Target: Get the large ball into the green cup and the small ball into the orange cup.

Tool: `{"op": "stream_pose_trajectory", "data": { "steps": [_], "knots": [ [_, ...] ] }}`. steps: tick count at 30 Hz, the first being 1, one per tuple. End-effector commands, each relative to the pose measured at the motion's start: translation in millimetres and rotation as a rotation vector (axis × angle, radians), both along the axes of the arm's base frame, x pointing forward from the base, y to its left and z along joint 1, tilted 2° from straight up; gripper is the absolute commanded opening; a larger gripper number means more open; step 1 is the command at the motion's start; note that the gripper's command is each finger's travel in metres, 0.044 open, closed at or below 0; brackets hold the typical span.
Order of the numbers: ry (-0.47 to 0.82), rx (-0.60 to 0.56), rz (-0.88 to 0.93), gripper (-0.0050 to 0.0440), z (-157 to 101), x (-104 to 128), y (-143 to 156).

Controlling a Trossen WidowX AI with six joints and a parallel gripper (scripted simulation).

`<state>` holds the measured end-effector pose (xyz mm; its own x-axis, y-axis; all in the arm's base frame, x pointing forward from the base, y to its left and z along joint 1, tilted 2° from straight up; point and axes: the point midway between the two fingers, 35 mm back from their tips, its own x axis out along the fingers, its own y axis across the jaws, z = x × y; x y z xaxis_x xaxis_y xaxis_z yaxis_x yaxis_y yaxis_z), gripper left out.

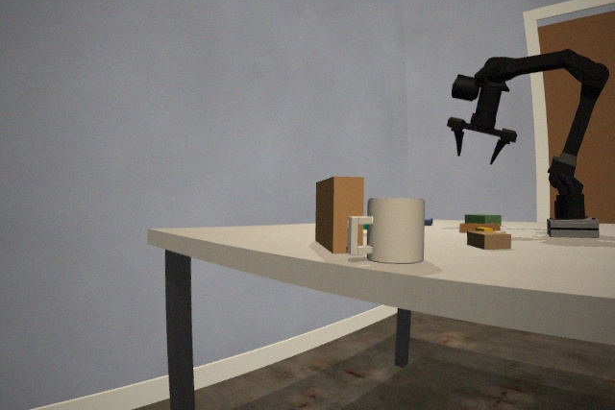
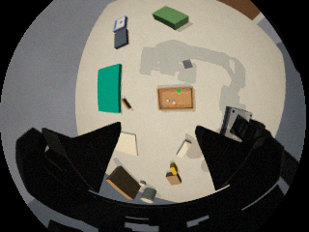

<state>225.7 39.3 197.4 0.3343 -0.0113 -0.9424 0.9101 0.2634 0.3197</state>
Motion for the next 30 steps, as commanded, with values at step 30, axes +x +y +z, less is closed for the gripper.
{"op": "stream_pose_trajectory", "data": {
  "steps": [30],
  "knots": [
    [0.224, -0.288, 1.401, 0.0440, -91.4, 22.6, -17.5]
  ]
}}
